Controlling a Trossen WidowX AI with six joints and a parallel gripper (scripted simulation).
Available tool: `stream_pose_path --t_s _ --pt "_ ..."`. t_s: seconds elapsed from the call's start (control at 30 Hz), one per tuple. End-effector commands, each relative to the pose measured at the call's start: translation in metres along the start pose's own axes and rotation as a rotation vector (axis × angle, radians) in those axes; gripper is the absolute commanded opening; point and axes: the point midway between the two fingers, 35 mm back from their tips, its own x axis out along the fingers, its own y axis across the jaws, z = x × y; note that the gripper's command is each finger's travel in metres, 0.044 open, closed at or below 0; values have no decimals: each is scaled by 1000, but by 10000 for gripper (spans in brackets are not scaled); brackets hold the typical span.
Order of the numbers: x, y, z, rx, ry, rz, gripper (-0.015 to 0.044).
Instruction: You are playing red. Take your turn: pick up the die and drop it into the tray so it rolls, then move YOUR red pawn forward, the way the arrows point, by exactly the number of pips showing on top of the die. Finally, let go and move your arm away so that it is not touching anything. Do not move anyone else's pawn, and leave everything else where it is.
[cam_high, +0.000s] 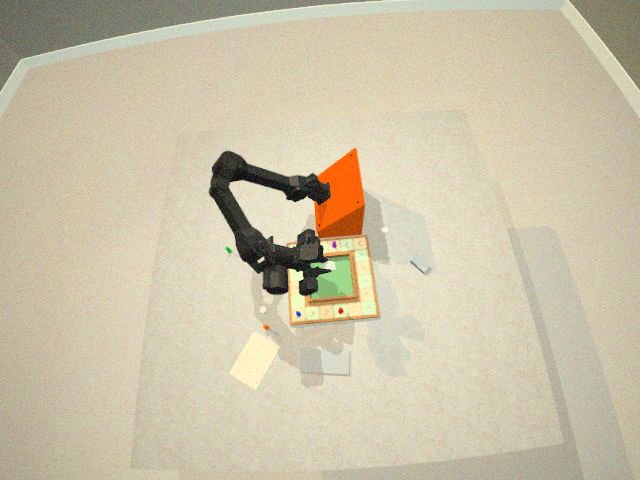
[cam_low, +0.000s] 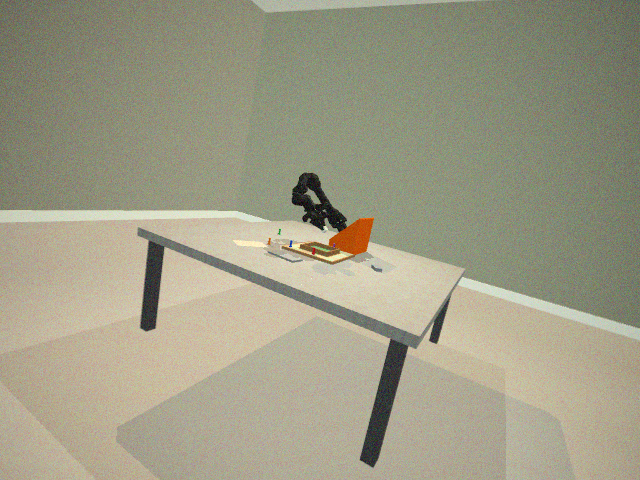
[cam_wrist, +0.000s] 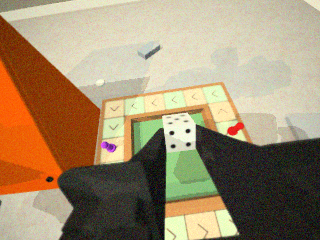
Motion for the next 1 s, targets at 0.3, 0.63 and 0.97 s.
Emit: stream_pose_path --t_s 0.3,0.63,0.97 --pt "0 0 0 0 0 -1 131" --pt "-26 0 30 1 -6 4 394" --pt "21 1 13 4 828 11 440"
